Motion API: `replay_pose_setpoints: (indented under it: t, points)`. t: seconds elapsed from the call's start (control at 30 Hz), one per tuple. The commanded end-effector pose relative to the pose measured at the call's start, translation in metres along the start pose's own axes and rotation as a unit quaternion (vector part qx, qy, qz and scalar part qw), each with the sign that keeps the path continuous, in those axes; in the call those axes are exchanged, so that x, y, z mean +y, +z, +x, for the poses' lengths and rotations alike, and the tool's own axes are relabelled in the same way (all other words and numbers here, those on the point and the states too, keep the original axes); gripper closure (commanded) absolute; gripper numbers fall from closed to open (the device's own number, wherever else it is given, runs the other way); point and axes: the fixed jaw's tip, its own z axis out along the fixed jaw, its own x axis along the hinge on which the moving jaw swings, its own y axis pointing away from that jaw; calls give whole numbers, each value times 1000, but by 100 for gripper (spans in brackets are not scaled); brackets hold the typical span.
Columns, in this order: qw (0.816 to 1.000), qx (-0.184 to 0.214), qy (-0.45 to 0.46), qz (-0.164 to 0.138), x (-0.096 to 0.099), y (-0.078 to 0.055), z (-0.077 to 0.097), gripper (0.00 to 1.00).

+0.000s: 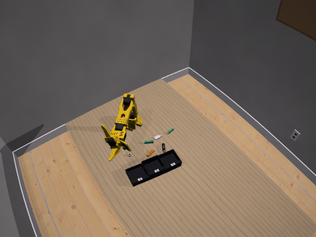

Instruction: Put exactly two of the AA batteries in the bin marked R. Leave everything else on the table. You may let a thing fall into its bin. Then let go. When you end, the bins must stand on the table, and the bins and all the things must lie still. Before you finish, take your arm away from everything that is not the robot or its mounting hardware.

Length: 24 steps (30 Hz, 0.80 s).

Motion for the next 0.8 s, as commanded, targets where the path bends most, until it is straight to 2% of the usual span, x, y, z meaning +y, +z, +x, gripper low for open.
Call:
replay_pose_setpoints:
  t: [0.0,0.53,0.57,0.77]
  points:
    - [1000,-1,1,2,-2,-1,-1,0]
    - [1000,-1,1,2,-2,-1,-1,0]
    - [1000,2,-2,-9,4,-1,1,0]
    - [999,0,-16,-32,10,-6,-4,0]
